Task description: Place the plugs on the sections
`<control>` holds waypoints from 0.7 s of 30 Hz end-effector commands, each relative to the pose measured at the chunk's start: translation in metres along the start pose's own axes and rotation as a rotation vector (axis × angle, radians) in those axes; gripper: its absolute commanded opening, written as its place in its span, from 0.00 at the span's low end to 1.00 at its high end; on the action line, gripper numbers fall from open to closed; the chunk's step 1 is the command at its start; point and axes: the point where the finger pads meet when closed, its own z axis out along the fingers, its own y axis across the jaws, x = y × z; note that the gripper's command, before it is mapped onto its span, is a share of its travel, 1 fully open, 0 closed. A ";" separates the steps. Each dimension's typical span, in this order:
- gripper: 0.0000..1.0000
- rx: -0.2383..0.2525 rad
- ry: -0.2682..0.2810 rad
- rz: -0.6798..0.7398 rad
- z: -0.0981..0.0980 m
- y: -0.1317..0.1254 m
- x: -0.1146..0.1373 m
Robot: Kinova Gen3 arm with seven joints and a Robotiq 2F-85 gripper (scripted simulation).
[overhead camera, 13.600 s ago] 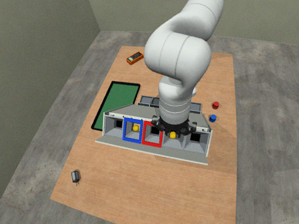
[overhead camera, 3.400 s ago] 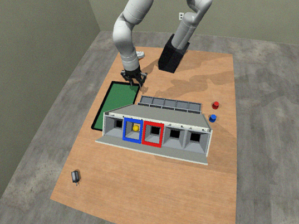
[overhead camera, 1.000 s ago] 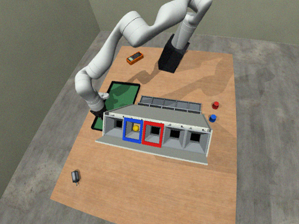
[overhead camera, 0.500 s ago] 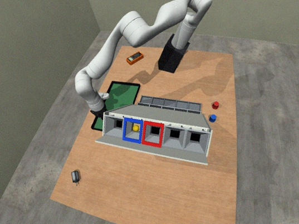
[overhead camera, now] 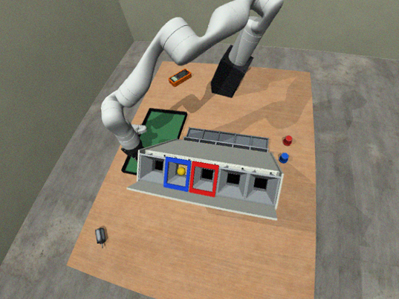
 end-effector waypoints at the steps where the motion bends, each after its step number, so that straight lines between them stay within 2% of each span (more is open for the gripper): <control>1: 0.50 0.002 -0.002 0.000 -0.001 -0.001 -0.001; 2: 0.50 0.002 -0.002 0.000 -0.001 -0.001 -0.001; 3: 0.50 0.002 -0.002 0.000 0.006 -0.001 -0.001; 19: 0.50 0.002 -0.002 0.000 0.006 -0.001 -0.001; 20: 0.50 0.002 -0.002 0.000 0.014 0.000 -0.001; 21: 0.50 0.002 -0.002 0.000 0.014 0.000 -0.001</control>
